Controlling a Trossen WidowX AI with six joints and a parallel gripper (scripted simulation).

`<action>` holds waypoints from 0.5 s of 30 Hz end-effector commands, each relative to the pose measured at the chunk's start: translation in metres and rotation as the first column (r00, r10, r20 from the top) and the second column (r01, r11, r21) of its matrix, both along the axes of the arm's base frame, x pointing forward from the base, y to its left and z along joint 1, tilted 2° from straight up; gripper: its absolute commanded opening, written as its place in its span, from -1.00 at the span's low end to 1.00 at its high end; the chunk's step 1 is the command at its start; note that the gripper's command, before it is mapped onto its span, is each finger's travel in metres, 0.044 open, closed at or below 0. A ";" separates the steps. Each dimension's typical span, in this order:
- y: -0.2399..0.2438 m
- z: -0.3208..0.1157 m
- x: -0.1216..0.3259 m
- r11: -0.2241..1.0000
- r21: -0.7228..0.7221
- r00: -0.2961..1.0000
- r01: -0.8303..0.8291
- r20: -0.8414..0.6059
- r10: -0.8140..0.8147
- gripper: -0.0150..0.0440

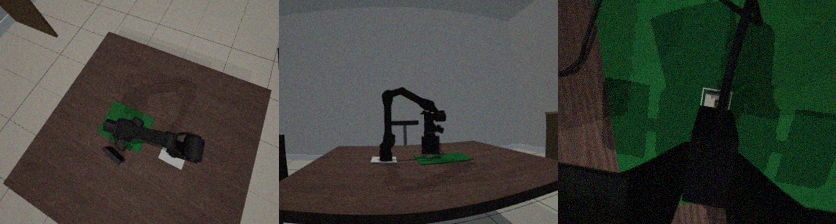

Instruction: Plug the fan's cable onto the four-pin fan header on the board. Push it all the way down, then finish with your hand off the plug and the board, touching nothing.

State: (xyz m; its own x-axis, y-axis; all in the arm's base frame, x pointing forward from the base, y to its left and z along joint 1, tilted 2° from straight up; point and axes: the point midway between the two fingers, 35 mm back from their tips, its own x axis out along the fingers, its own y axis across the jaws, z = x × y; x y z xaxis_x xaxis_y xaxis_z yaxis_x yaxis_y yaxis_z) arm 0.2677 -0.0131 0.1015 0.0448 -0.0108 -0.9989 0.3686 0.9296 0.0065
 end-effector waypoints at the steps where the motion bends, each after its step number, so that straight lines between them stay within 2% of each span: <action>1: 0.000 0.002 -0.001 1.000 -0.004 1.000 0.009 0.004 -0.009 -0.49; 15: 0.001 0.002 -0.004 1.000 -0.004 1.000 0.008 0.004 -0.008 -0.49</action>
State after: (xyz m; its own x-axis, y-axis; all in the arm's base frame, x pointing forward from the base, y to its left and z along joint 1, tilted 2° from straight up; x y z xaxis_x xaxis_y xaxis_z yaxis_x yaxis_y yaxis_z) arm 0.2652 -0.0122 0.1030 0.0477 -0.0108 -0.9988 0.3719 0.9283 0.0078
